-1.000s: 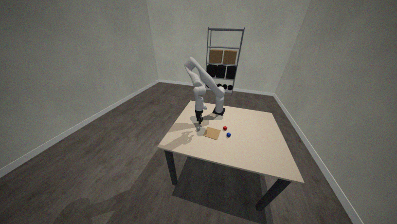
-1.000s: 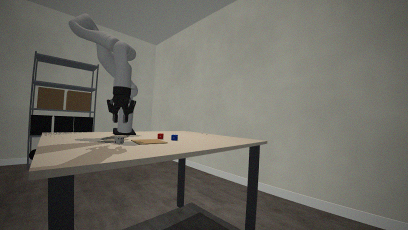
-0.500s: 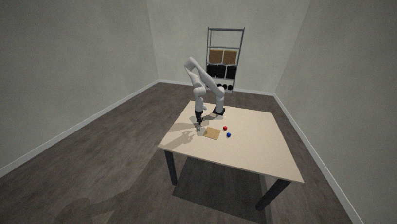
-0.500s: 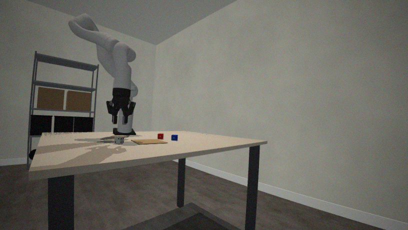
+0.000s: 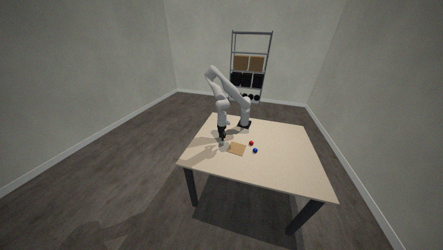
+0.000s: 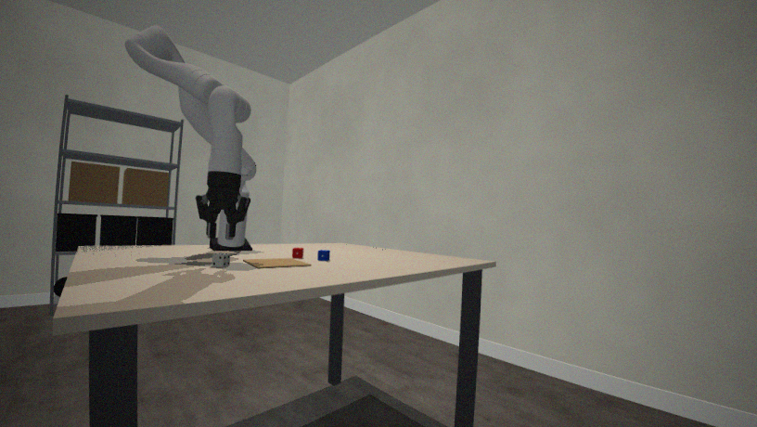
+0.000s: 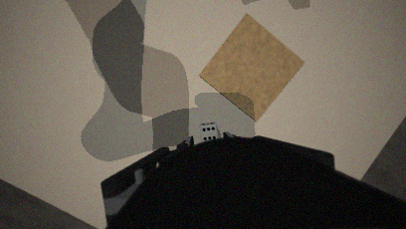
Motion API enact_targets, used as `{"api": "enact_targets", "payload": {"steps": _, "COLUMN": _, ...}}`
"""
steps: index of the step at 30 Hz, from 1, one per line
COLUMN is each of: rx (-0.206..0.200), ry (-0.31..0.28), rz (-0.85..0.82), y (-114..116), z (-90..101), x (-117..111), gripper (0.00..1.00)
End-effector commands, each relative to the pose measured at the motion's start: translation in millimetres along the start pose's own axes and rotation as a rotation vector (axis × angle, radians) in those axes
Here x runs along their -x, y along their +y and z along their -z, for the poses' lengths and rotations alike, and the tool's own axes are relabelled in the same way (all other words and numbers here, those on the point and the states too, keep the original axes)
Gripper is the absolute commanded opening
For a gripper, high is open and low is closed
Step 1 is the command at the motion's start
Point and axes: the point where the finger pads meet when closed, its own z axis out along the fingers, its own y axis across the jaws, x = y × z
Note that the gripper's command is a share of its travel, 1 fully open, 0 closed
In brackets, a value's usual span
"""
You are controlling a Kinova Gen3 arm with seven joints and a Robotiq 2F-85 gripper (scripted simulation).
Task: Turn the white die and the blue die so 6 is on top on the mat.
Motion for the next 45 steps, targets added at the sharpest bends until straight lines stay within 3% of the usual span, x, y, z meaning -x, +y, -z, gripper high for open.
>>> {"api": "enact_targets", "payload": {"steps": 1, "rx": 0.006, "ry": 0.004, "rz": 0.004, "y": 3, "z": -4.1, "x": -3, "gripper": 0.46}}
{"api": "enact_targets", "payload": {"steps": 15, "rx": 0.006, "ry": 0.004, "rz": 0.004, "y": 3, "z": -21.5, "x": -2, "gripper": 0.46}}
{"api": "enact_targets", "payload": {"steps": 45, "rx": 0.006, "ry": 0.004, "rz": 0.004, "y": 3, "z": -25.6, "x": -2, "gripper": 0.46}}
